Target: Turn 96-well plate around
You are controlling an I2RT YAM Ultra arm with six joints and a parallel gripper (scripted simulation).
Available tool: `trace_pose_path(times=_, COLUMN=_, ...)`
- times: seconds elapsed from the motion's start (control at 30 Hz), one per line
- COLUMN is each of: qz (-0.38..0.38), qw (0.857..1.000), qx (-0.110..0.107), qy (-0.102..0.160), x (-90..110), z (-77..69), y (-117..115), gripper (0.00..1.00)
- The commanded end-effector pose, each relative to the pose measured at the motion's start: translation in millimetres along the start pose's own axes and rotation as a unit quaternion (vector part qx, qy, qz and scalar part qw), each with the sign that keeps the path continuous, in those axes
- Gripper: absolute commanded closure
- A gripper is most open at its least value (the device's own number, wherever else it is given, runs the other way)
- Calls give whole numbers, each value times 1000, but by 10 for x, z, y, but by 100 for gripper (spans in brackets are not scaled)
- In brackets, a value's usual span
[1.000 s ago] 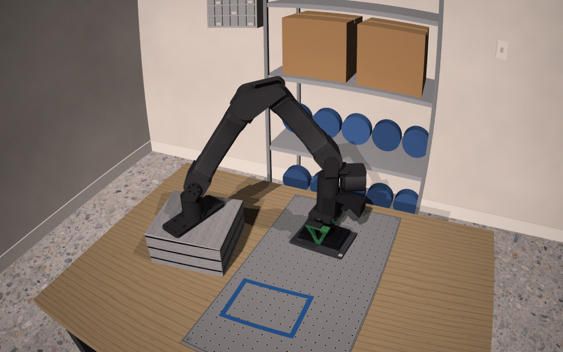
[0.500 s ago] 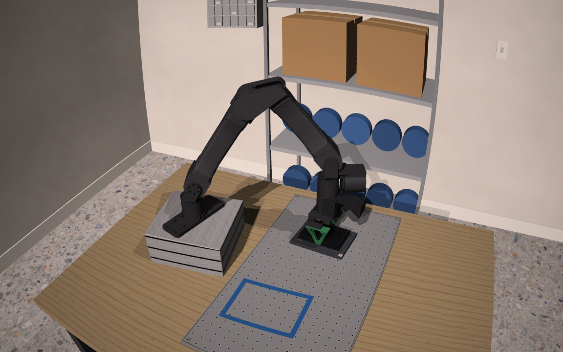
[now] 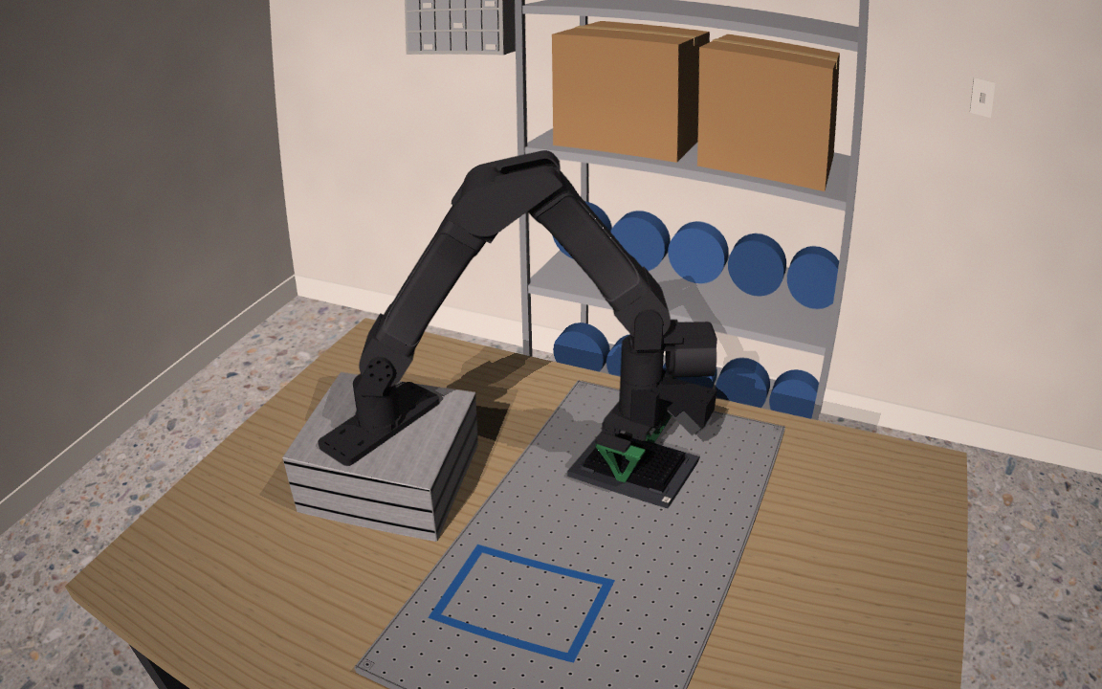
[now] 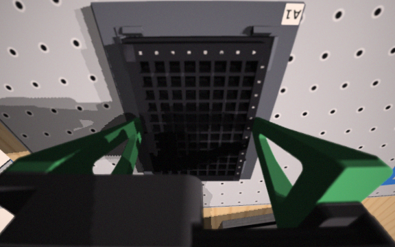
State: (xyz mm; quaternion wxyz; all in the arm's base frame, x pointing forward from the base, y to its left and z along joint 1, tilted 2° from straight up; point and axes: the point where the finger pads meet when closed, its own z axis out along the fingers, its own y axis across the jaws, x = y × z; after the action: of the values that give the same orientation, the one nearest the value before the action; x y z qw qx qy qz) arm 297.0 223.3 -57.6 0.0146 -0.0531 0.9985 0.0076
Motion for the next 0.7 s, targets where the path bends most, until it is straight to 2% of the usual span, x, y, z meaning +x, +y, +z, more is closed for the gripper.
trace_pose_path(times=0.0, qz=0, qw=1000, qx=-1, qy=-6, x=-29, z=-32, y=7, gripper=0)
trace_pose_path(times=0.6, qz=0, qw=1000, qx=-1, qy=-6, x=-29, z=-32, y=7, gripper=0)
trace_pose_path(times=0.67, qz=0, qw=1000, qx=-1, qy=-6, x=-28, z=-85, y=7, gripper=0)
